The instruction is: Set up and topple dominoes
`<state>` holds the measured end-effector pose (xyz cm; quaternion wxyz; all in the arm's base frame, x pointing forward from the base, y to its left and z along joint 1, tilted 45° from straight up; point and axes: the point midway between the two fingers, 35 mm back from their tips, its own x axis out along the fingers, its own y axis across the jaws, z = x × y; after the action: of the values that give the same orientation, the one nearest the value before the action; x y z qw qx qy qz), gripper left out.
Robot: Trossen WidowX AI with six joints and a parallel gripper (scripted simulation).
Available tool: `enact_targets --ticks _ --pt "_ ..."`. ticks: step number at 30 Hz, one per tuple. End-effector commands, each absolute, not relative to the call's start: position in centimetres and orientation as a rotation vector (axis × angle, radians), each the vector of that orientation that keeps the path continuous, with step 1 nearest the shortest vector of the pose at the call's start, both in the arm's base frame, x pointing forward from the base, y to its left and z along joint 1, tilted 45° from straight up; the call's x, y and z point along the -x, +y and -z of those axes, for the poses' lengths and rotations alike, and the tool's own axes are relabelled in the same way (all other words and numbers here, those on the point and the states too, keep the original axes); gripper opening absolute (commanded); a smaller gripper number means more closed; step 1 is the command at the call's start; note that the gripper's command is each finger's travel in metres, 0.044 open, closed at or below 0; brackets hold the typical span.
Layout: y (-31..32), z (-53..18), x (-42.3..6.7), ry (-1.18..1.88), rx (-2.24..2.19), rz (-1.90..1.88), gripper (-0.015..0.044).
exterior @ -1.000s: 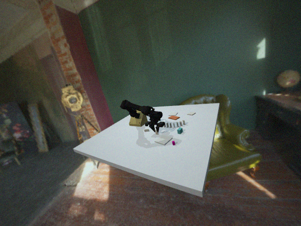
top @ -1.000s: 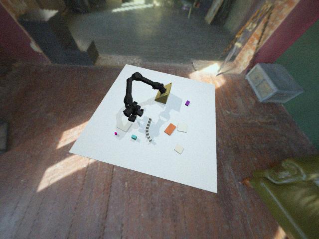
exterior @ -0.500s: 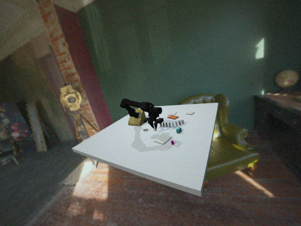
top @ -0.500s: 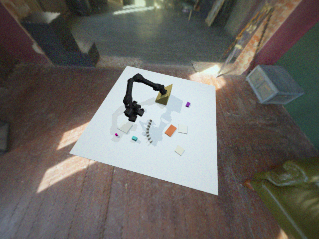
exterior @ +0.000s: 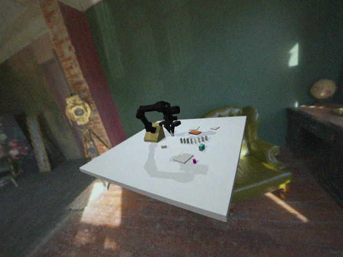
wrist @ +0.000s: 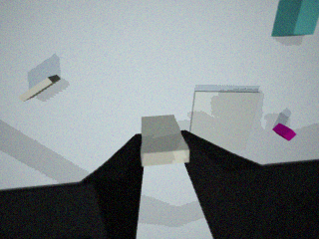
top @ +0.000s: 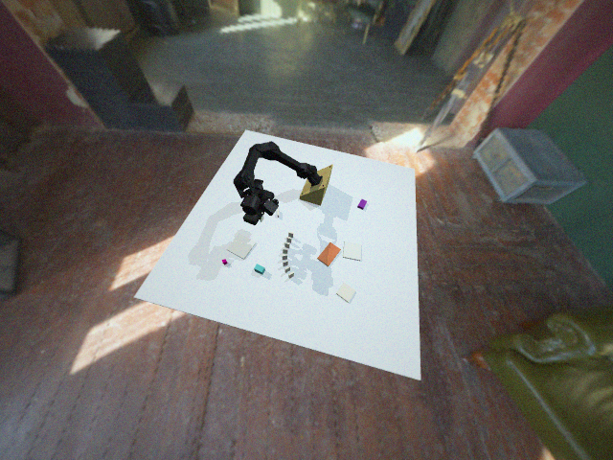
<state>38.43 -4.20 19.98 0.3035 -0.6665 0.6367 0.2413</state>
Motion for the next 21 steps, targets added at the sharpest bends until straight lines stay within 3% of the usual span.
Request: enact_targets --ticks 1,12,21 --pt "-2.0 -17.8 -37.7 1.694 1.598 -0.440 0.0107" --pt "3.8 -11.8 -33.9 1.569 0.959 0.259 0.0107" --pt "5.6 -9.5 -31.6 1.459 0.680 0.530 0.0107"
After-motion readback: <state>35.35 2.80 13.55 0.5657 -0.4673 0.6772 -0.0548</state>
